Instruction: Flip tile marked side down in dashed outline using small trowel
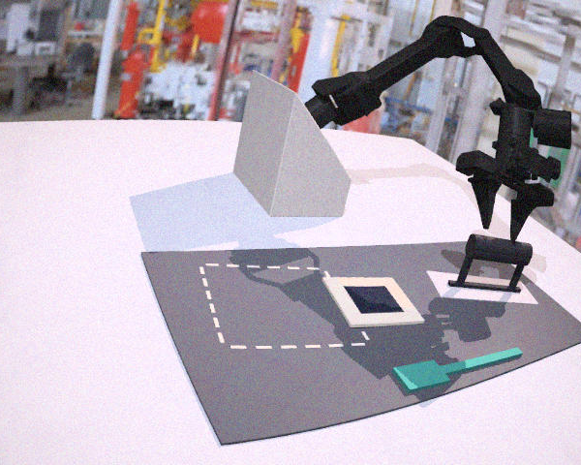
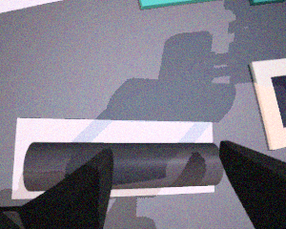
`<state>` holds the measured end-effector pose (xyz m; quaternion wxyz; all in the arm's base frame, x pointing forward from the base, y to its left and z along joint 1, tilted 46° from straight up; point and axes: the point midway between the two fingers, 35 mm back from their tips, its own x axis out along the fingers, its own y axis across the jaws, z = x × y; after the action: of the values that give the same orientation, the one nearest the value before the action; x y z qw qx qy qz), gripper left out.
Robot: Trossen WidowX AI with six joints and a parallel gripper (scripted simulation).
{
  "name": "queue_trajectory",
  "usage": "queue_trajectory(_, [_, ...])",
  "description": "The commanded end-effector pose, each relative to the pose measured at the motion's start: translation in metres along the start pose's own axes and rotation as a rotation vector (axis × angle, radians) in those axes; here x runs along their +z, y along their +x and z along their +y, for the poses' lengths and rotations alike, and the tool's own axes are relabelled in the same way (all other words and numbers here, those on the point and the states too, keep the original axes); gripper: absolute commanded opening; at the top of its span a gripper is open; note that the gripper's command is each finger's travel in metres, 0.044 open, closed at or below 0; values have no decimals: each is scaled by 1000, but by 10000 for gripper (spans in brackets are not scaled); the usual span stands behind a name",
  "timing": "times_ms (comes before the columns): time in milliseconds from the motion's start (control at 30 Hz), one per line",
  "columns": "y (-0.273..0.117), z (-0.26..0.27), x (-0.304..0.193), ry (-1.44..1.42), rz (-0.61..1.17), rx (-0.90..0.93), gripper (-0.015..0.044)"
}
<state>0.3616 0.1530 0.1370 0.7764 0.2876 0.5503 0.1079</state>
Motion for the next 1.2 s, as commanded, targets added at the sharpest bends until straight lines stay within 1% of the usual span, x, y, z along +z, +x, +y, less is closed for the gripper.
queue_trajectory(0, [-1, 0, -1, -108, -36, -1, 300])
queue_trajectory(533, [-4, 4, -7, -622, -207, -48, 300])
queue_trajectory(1167, [1, 1, -38, -1216, -338, -171, 300])
